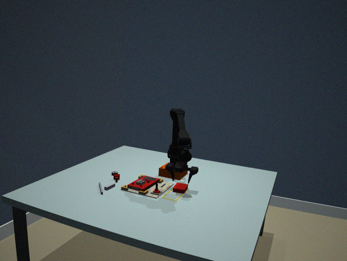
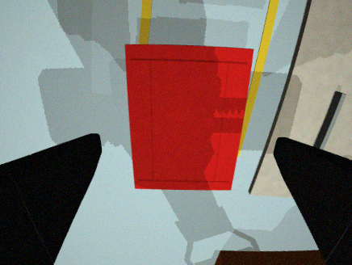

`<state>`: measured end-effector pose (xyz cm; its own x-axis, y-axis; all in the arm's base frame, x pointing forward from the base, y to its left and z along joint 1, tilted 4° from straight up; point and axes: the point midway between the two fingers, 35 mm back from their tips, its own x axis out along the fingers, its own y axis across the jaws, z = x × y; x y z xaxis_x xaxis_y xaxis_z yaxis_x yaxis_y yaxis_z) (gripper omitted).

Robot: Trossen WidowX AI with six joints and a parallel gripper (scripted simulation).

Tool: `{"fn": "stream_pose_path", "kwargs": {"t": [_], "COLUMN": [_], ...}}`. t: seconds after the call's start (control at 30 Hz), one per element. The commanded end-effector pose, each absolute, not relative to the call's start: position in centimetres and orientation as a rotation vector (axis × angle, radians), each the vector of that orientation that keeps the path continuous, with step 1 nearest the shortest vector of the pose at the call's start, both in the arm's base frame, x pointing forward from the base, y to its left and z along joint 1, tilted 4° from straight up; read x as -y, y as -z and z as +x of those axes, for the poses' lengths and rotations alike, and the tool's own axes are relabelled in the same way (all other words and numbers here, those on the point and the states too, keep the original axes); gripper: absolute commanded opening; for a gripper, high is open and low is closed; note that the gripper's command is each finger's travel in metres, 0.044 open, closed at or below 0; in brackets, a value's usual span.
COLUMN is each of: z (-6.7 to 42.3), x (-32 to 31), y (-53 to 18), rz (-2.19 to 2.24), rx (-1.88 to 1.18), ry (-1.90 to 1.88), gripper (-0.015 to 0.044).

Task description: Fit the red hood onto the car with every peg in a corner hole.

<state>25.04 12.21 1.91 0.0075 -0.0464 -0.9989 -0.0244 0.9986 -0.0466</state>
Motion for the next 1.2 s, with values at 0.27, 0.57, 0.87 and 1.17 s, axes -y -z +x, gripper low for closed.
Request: {"fn": "stream_pose_path", "kwargs": {"t": [0.27, 0.57, 0.87, 1.17], "z": [24.9, 24.9, 24.8, 24.8], "x": [-12.2, -12.1, -12.1, -12.1], "y": [-0.8, -0.1, 0.5, 0.7], "rz": [-0.054, -0.054, -0.054, -0.054], "rx": [-1.571, -1.571, -1.571, -1.571], "ry": [0.02, 0.02, 0.02, 0.02], "gripper": [0.044, 0.044, 0.044, 0.044]}}
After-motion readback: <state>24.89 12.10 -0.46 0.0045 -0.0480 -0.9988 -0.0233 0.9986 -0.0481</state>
